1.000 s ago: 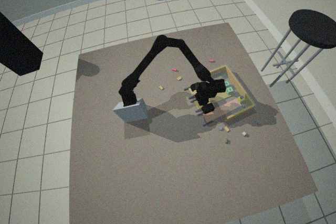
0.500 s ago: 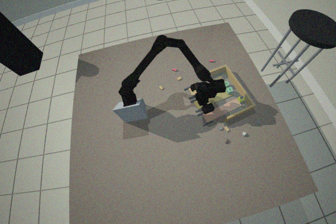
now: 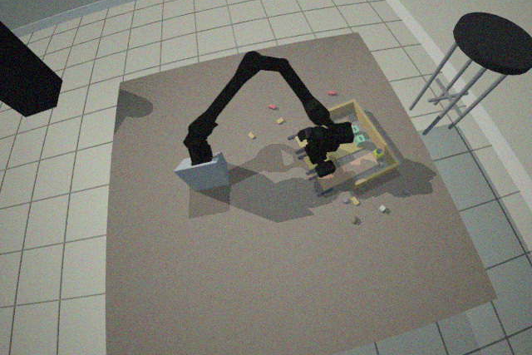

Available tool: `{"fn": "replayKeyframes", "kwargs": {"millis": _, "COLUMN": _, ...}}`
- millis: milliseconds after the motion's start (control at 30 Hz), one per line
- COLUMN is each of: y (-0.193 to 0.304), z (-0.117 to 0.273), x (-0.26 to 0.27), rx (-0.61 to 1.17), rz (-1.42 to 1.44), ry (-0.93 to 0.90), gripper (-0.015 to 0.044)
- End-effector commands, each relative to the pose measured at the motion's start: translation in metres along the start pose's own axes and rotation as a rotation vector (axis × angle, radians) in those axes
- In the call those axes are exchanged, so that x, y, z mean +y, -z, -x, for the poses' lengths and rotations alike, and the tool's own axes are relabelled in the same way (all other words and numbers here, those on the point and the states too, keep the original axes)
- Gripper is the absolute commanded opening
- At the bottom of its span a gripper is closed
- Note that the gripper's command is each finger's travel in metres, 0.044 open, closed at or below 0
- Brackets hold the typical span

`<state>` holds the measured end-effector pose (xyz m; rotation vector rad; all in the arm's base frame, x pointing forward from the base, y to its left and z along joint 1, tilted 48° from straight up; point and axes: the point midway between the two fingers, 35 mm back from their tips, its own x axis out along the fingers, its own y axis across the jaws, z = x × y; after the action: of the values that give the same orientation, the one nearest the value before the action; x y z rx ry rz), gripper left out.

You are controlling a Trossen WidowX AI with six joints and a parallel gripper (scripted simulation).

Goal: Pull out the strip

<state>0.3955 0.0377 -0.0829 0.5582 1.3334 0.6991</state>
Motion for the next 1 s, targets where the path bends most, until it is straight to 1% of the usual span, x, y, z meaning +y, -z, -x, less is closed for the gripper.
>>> {"fn": "replayKeyframes", "kwargs": {"millis": 0, "y": 0.0008, "z": -0.0020, "x": 0.0010, "rx": 0.002, "rz": -0.004, "ry": -0.004, "gripper": 0.0000}}
{"fn": "replayKeyframes", "kwargs": {"millis": 967, "y": 0.0043, "z": -0.0046, "x": 0.0005, "rx": 0.002, "rz": -0.004, "ry": -0.004, "gripper": 0.0000}}
